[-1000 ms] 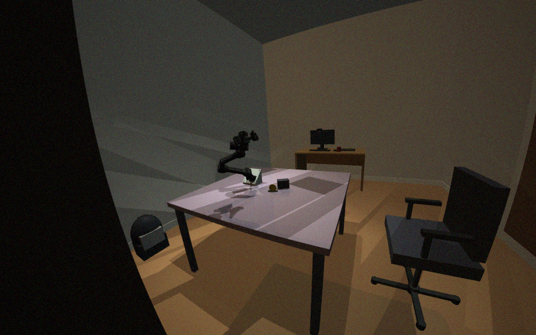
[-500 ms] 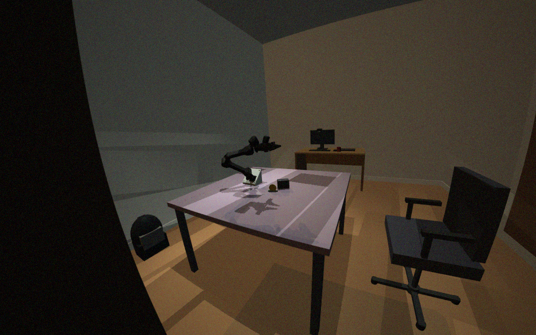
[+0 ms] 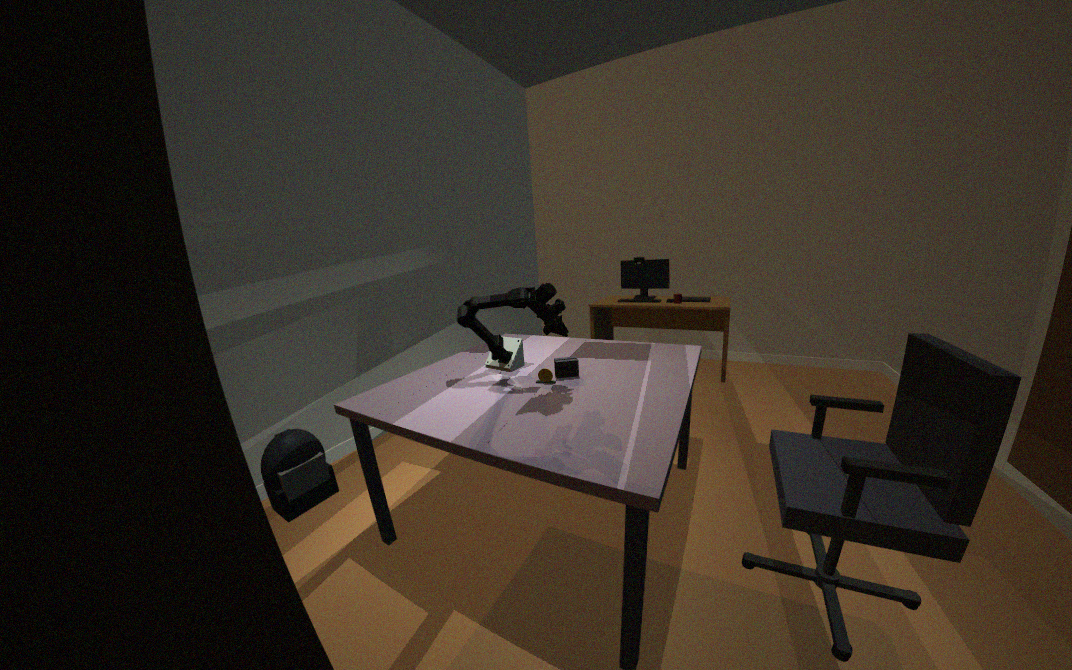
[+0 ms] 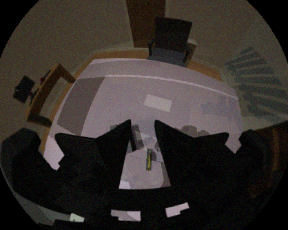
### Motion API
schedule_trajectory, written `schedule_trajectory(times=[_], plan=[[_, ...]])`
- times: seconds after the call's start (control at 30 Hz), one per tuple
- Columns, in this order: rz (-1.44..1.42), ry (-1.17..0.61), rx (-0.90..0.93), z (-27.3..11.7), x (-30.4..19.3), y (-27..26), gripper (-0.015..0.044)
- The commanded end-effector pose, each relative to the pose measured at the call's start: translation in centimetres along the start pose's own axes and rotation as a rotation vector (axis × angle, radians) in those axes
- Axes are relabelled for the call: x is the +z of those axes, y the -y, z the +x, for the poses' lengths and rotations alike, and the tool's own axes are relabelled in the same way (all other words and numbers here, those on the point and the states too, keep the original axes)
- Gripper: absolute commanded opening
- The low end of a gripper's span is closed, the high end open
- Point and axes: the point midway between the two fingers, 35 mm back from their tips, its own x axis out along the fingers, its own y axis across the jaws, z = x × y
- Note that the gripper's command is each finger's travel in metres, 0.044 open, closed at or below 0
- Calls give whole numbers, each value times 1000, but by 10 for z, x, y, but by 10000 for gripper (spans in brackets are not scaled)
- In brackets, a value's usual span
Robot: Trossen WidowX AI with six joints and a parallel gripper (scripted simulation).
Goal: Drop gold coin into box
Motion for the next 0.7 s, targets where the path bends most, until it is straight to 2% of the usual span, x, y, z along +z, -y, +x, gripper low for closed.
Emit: schedule_trajectory(times=[0.0, 0.1, 0.53, 0.67], plan=[[18, -545, -94, 12, -78, 3, 161], [-6, -710, -157, 6, -99, 10, 161], [-9, -721, -161, 0, -106, 13, 161], [-9, -721, -162, 20, -123, 17, 161]])
